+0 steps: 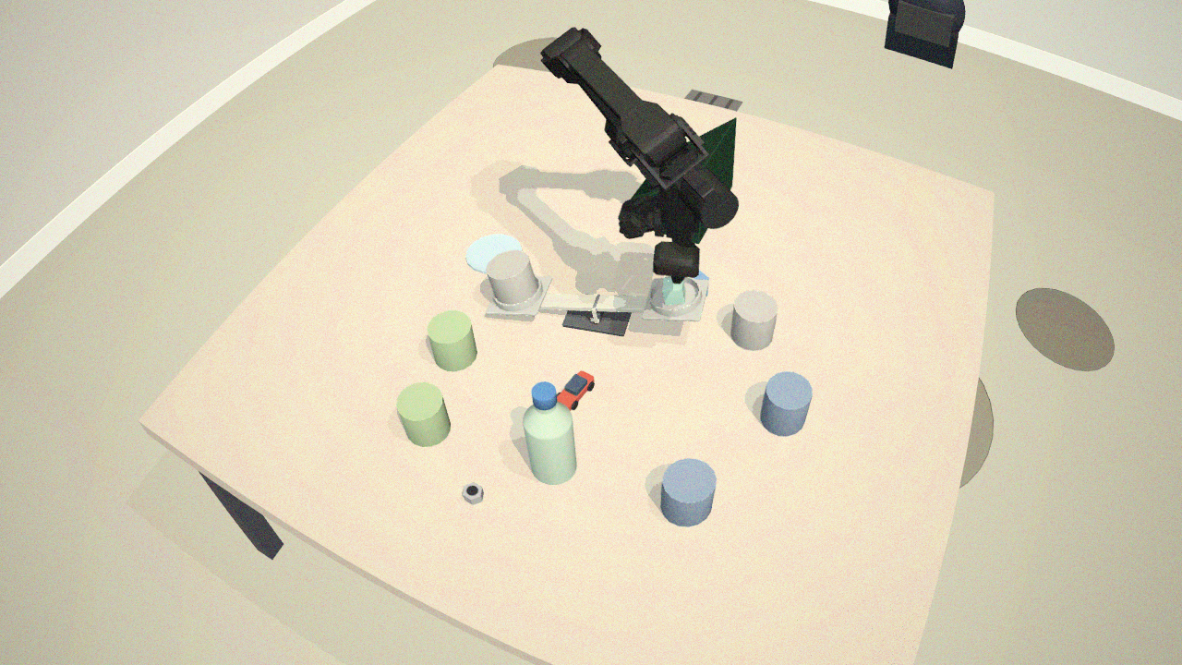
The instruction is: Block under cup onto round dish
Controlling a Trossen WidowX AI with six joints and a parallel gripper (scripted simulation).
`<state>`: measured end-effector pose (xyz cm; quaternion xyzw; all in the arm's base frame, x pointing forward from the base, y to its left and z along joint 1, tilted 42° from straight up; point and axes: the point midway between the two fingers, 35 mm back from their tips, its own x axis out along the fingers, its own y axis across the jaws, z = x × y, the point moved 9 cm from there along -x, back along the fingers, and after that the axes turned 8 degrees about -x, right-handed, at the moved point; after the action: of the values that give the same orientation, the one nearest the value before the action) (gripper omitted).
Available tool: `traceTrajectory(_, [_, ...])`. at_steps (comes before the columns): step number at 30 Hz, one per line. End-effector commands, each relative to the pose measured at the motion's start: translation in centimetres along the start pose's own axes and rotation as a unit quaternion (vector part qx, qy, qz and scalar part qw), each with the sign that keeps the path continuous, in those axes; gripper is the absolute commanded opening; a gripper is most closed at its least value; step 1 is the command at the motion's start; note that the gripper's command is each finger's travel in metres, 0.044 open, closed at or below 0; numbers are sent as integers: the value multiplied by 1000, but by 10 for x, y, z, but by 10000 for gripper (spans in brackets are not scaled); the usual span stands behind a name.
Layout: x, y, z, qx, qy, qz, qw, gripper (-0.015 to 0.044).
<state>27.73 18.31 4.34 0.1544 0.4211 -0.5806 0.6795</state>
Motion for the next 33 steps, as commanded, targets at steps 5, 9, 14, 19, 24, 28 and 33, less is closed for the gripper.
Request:
traceTrajectory(5, [14,-1,4,-1,-1,1,1000,260])
traceTrajectory(9, [20,-1,4,-1,-1,1,1000,260])
traceTrajectory(14, [28,-1,4,-1,-1,1,1000,260])
traceTrajectory(19, [36,-1,4,-1,-1,1,1000,260])
traceTrajectory(24, [44,-1,4,-1,-2,1,1000,260])
traceTrajectory(28, [49,-1,4,-1,-2,1,1000,260])
traceTrajectory(33, [50,-1,4,-1,-2,1,1000,155])
